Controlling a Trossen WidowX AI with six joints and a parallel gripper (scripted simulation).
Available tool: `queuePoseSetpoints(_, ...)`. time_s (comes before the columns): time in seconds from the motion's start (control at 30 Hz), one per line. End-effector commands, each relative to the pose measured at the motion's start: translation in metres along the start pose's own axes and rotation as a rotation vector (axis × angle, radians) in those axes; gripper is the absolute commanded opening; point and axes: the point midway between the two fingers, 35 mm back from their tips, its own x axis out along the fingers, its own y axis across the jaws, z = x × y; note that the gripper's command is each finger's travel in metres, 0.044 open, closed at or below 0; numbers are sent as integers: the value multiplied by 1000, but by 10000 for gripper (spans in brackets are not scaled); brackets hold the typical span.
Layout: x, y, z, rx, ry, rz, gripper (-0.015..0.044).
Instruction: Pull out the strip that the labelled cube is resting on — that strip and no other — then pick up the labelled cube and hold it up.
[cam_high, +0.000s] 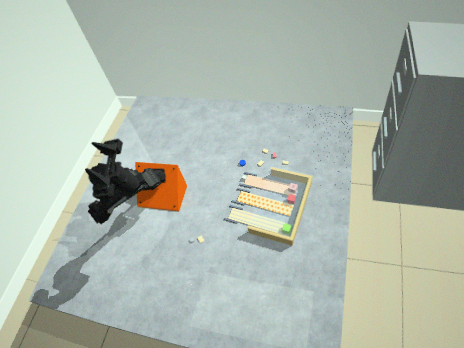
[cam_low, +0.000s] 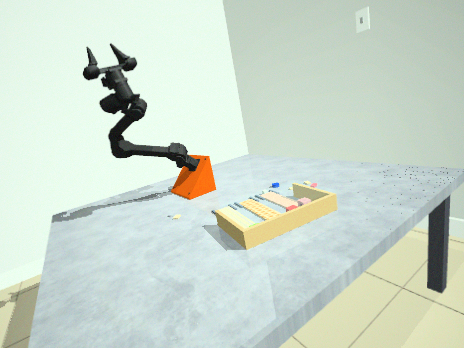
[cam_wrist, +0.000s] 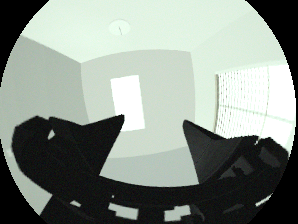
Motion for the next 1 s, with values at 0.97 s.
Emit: queuePoseSetpoints(0.97, -326, 158, -248, 142, 1743, -207, 400)
